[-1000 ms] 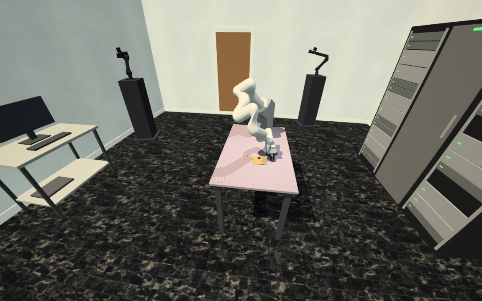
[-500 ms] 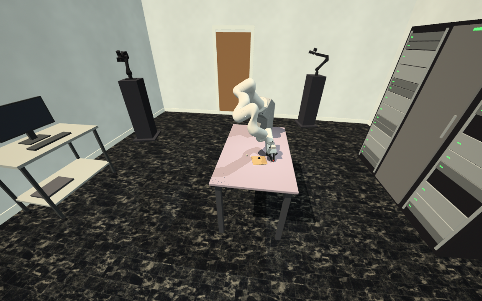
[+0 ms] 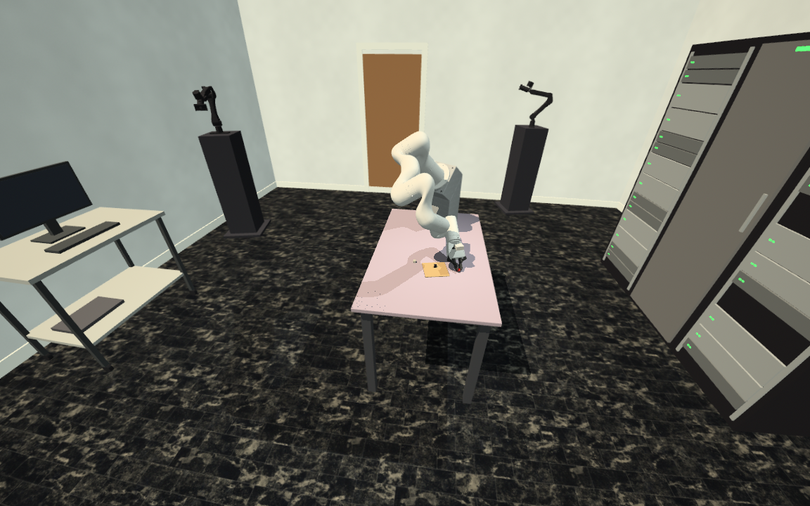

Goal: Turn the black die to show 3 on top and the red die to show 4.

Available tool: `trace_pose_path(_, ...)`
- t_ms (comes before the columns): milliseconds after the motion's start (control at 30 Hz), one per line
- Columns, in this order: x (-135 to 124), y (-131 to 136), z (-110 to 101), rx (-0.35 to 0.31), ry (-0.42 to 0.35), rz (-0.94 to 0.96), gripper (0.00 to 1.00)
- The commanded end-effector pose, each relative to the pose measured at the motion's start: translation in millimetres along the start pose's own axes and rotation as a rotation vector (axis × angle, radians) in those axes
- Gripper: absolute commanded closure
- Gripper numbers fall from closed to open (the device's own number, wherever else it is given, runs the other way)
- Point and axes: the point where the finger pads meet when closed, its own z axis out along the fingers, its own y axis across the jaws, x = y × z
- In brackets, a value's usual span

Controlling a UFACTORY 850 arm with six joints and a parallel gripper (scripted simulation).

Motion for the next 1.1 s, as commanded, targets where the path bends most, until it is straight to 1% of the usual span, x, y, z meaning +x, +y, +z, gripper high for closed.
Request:
trace_pose_path(0, 0.4, -0.2, -0.1, 0.000, 0.001, 0.000, 0.89)
trace_pose_path(33, 0.4, -0.2, -0.1, 0.000, 0.001, 0.000, 0.89)
trace_pose_path(67, 0.4, -0.2, -0.1, 0.000, 0.001, 0.000, 0.85)
trace_pose_path(133, 0.4, -0.2, -0.1, 0.000, 0.001, 0.000, 0.85)
trace_pose_path(167, 0.4, -0.2, -0.1, 0.000, 0.001, 0.000, 0.81)
trace_pose_path(233, 0.4, -0.2, -0.1, 0.000, 0.001, 0.000, 0.81)
trace_pose_path(267, 0.4, -0.2, -0.1, 0.000, 0.001, 0.000, 0.77)
trace_pose_path(333, 0.4, -0.2, -0.1, 0.000, 0.001, 0.000, 0.77)
trace_pose_path(367, 0.4, -0.2, -0.1, 0.000, 0.001, 0.000, 0.73)
trace_pose_path(433, 0.4, -0.2, -0.1, 0.000, 0.001, 0.000, 0.73)
trace_pose_path(467, 0.4, -0.2, -0.1, 0.000, 0.001, 0.000, 0.69)
trace_pose_path(1067, 0.4, -0.2, -0.1, 0.000, 0.001, 0.000, 0.69)
